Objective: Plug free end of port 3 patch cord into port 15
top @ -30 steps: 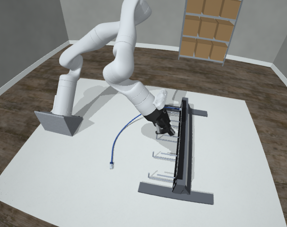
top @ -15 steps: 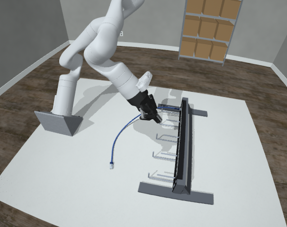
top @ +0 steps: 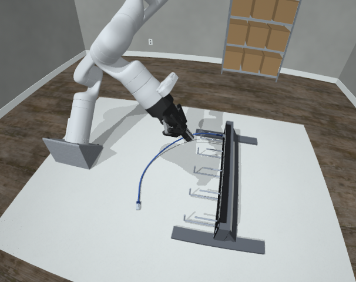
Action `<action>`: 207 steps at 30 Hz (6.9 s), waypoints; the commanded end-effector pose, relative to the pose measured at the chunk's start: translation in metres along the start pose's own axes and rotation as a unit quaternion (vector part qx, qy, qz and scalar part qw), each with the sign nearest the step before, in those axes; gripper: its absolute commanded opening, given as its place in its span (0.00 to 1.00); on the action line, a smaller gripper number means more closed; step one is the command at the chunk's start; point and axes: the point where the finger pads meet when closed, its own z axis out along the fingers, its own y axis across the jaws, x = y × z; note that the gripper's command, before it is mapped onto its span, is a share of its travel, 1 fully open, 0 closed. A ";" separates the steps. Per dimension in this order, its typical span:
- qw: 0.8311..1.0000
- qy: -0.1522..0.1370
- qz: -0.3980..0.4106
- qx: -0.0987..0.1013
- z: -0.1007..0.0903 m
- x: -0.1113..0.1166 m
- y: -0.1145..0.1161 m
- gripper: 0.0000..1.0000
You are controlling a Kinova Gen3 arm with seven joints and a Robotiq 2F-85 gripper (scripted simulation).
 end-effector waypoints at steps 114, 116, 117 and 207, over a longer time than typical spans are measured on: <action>1.000 0.002 -0.001 -0.001 0.139 0.002 0.100 0.00; 1.000 0.002 -0.001 -0.001 0.139 0.002 0.100 0.00; 1.000 0.002 -0.001 -0.001 0.139 0.002 0.100 0.00; 0.815 -0.185 -0.532 0.136 0.027 -0.139 0.102 0.00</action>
